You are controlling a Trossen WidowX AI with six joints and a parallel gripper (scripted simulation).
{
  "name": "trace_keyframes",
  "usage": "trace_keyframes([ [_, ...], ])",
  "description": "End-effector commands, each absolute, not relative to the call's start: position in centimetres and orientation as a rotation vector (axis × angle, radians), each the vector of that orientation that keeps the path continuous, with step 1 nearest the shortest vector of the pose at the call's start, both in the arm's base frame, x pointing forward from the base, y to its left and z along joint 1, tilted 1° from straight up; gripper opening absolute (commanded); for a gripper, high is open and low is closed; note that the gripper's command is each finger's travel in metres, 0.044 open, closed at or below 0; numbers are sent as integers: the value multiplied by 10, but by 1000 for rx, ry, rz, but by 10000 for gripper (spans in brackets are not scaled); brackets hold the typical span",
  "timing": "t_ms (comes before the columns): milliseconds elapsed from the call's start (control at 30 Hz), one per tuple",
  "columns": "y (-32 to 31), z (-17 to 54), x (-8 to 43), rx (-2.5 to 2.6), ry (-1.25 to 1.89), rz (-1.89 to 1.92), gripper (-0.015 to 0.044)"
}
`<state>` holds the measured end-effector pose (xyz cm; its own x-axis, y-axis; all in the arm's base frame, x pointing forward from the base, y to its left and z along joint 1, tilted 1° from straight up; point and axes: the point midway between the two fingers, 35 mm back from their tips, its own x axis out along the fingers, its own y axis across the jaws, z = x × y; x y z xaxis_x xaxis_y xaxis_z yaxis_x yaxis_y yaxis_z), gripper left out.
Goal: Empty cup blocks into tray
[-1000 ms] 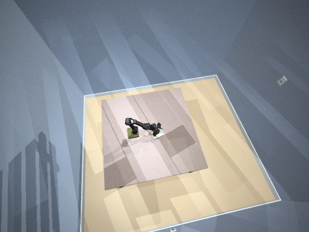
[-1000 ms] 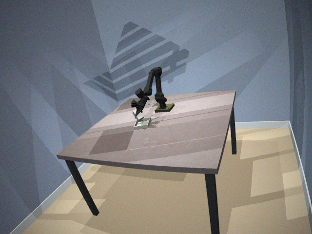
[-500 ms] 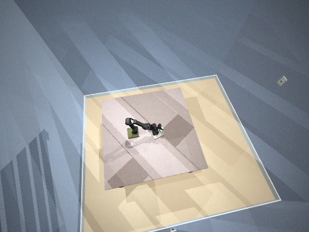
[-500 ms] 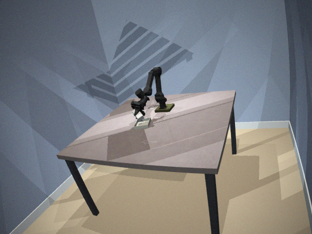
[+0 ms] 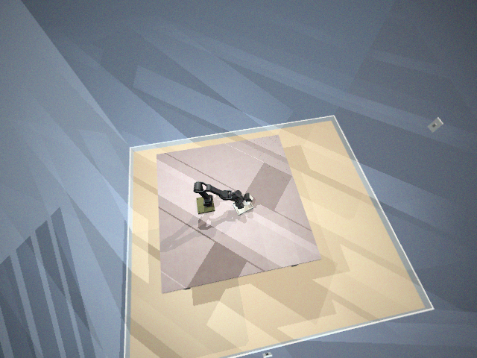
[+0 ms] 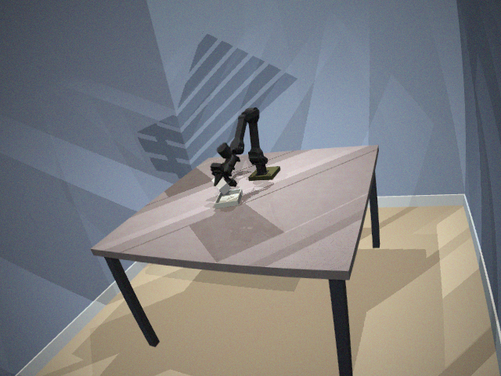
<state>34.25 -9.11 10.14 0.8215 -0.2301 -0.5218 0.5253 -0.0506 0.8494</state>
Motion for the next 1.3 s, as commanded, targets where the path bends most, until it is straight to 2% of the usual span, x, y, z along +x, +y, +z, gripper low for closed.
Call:
trace_keyframes([
  [0,-92,104,345,1590,209,-637,0],
  [1267,-92,101,348,2381,-76,-775,0],
])
